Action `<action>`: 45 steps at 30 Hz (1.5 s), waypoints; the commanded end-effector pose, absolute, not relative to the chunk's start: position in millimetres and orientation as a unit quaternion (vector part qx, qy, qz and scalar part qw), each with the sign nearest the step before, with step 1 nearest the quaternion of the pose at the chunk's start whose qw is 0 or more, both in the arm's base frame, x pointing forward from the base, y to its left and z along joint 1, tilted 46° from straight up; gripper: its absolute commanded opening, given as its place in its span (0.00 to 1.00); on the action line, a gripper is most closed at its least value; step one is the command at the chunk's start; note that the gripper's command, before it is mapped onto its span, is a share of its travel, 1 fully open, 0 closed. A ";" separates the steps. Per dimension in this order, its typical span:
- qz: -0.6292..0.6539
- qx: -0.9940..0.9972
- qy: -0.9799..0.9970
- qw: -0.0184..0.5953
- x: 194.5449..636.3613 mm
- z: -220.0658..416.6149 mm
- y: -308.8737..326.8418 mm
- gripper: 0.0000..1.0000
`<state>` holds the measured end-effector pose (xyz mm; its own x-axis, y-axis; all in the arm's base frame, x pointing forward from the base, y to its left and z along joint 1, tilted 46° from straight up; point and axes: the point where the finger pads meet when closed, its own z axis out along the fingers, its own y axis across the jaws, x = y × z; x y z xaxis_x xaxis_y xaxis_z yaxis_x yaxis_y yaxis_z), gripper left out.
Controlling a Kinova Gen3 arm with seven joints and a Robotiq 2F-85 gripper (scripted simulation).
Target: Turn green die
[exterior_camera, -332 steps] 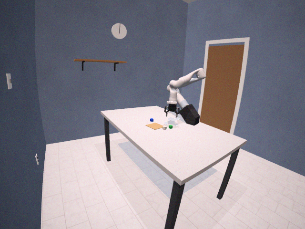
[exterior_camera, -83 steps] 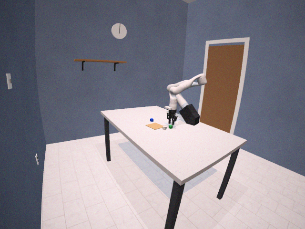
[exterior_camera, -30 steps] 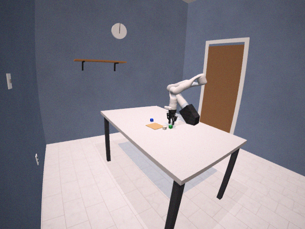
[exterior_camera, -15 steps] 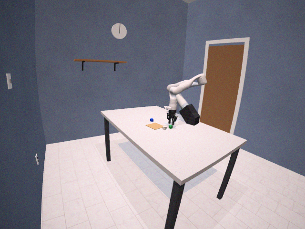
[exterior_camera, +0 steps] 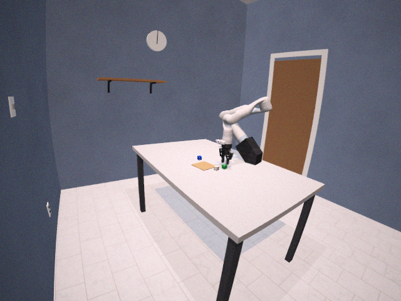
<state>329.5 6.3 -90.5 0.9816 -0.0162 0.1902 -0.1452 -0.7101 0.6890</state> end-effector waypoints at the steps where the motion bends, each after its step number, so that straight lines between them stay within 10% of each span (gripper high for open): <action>1: 0.087 0.921 -0.042 0.378 332.0 -90.5 6.1 0.46; 45: 0.087 0.921 -0.042 0.378 336.7 -116.1 -19.5 0.46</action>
